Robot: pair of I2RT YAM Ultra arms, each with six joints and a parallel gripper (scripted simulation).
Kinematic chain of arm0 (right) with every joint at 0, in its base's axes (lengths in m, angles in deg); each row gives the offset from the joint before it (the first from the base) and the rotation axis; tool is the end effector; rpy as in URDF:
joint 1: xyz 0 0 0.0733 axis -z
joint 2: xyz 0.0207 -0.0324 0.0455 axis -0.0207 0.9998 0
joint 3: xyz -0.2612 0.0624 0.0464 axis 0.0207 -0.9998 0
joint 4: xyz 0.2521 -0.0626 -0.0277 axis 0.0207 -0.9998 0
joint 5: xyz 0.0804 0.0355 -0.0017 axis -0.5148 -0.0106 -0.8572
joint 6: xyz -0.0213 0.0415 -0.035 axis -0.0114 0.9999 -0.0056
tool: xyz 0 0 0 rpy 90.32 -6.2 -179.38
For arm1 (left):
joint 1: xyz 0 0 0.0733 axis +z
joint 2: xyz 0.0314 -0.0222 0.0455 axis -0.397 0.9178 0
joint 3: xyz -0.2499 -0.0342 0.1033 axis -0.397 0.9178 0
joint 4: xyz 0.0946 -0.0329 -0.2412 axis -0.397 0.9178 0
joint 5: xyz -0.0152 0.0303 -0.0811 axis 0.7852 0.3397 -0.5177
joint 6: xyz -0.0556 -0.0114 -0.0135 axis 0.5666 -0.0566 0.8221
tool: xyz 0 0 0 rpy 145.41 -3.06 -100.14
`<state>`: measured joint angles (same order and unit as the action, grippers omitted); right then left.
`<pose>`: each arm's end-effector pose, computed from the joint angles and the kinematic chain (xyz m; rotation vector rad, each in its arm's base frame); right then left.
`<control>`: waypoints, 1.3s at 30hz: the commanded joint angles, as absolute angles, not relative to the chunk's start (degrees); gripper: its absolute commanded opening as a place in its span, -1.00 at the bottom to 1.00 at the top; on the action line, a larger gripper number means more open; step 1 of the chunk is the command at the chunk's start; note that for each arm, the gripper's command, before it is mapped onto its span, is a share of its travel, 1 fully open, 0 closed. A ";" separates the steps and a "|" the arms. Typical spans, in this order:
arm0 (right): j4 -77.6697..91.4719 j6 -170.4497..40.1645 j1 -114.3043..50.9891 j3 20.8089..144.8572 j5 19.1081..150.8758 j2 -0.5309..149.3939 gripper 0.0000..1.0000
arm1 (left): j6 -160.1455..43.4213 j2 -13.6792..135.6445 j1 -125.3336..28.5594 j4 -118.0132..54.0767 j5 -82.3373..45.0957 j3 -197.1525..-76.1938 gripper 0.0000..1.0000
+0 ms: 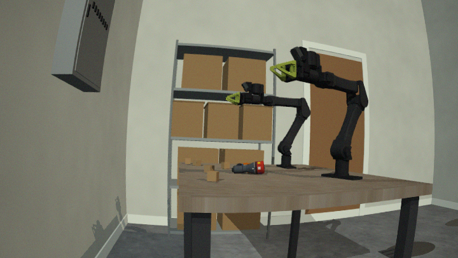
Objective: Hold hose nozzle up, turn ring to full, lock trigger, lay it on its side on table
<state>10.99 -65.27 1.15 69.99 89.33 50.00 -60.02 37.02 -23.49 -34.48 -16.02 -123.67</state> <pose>0.2460 0.0011 0.4071 -0.0020 1.5711 0.0004 0.2457 0.0007 0.4068 0.0005 1.5716 -0.0007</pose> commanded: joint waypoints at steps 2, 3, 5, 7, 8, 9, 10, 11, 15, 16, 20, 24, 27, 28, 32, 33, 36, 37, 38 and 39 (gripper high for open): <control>11.27 -65.05 0.99 70.50 89.41 49.71 -0.01 | -60.40 35.18 -23.63 -35.65 -16.00 -125.63 -0.26; 11.30 -64.98 0.66 70.85 89.40 49.39 -0.01 | -60.40 35.17 -23.63 -35.65 -15.99 -125.63 -0.26; 11.36 -64.96 0.59 70.78 89.42 49.49 -0.01 | -60.40 35.17 -23.62 -35.65 -15.99 -125.62 -0.26; 11.42 -64.96 0.52 70.72 89.44 49.57 -0.01 | -60.39 35.16 -23.62 -35.66 -15.98 -125.62 -0.26; 11.45 -64.96 0.49 70.68 89.45 49.62 -0.01 | -60.39 35.16 -23.62 -35.66 -15.97 -125.62 -0.26; 11.48 -64.95 0.45 70.65 89.46 49.66 -0.01 | -60.39 35.16 -23.62 -35.66 -15.97 -125.62 -0.26; 11.52 -64.95 0.42 70.62 89.46 49.70 -0.01 | -60.39 35.16 -23.62 -35.66 -15.97 -125.62 -0.26; 11.55 -64.95 0.39 70.58 89.47 49.75 -0.01 | -60.39 35.16 -23.61 -35.67 -15.96 -125.62 -0.26; 11.67 -64.95 0.25 70.45 89.51 49.92 -0.01 | -60.38 35.15 -23.61 -35.67 -15.95 -125.61 -0.26; 11.70 -64.95 0.22 70.41 89.52 49.97 -0.01 | -60.38 35.15 -23.61 -35.68 -15.94 -125.61 -0.26; 11.77 -64.95 0.15 70.34 89.54 50.06 -0.01 | -60.37 35.15 -23.60 -35.68 -15.94 -125.59 -0.26; 11.75 -64.97 0.96 70.21 89.40 50.24 -0.01 | -60.36 35.15 -23.60 -35.68 -15.92 -125.51 -0.26; 11.78 -64.97 1.07 70.11 89.37 50.37 -0.01 | -60.36 35.16 -23.59 -35.68 -15.91 -125.46 -0.26; 11.79 -64.96 1.11 70.07 89.36 50.41 -0.01 | -60.36 35.16 -23.59 -35.68 -15.91 -125.44 -0.26; 11.79 -64.96 1.27 69.93 89.33 50.58 -0.01 | -60.35 35.17 -23.59 -35.68 -15.89 -125.37 -0.26; 11.79 -64.96 1.31 69.89 89.32 50.62 -0.01 | -60.35 35.17 -23.58 -35.68 -15.89 -125.35 -0.26; 11.50 -65.00 1.18 70.17 89.31 50.12 -0.01 | -60.35 35.17 -23.58 -35.68 -15.89 -125.35 -0.26; 11.75 -64.95 1.39 69.82 89.31 50.69 -0.01 | -60.34 35.17 -23.58 -35.68 -15.88 -125.31 -0.26; 11.75 -64.95 1.43 69.78 89.30 50.73 -0.01 | -60.34 35.17 -23.58 -35.68 -15.88 -125.30 -0.26; 11.75 -64.95 1.47 69.74 89.29 50.77 -0.01 | -60.34 35.17 -23.58 -35.68 -15.87 -125.28 -0.26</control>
